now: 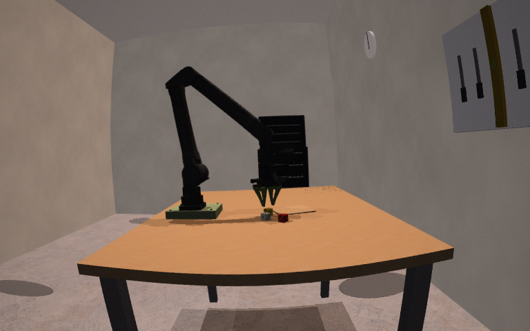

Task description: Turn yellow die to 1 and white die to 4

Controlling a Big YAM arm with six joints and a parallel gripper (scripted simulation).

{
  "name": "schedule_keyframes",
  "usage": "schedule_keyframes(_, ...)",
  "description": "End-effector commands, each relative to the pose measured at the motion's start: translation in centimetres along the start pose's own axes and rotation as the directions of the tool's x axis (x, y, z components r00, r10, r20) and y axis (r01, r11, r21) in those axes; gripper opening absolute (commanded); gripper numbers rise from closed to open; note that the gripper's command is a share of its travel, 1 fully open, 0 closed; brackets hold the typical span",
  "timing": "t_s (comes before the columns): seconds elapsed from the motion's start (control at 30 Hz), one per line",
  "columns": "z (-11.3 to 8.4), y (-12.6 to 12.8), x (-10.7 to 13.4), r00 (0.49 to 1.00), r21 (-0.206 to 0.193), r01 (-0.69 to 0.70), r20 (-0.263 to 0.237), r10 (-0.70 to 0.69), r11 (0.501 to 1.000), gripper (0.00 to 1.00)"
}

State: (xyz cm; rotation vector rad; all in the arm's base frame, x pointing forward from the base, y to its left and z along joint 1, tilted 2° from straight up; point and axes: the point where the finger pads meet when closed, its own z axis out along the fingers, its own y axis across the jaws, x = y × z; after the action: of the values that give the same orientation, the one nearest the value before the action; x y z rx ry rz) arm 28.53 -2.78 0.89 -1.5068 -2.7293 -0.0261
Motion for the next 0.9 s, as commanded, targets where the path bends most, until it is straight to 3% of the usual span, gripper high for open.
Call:
schedule_keyframes(0.0, -0.21, 0.84, -0.01, 1.0, -0.014, 0.003, 0.013, -0.003, 1.0, 0.39)
schedule_keyframes(0.87, -0.17, 0.64, 0.28, 1.0, -0.013, 0.003, 0.012, -0.003, 1.0, 0.39)
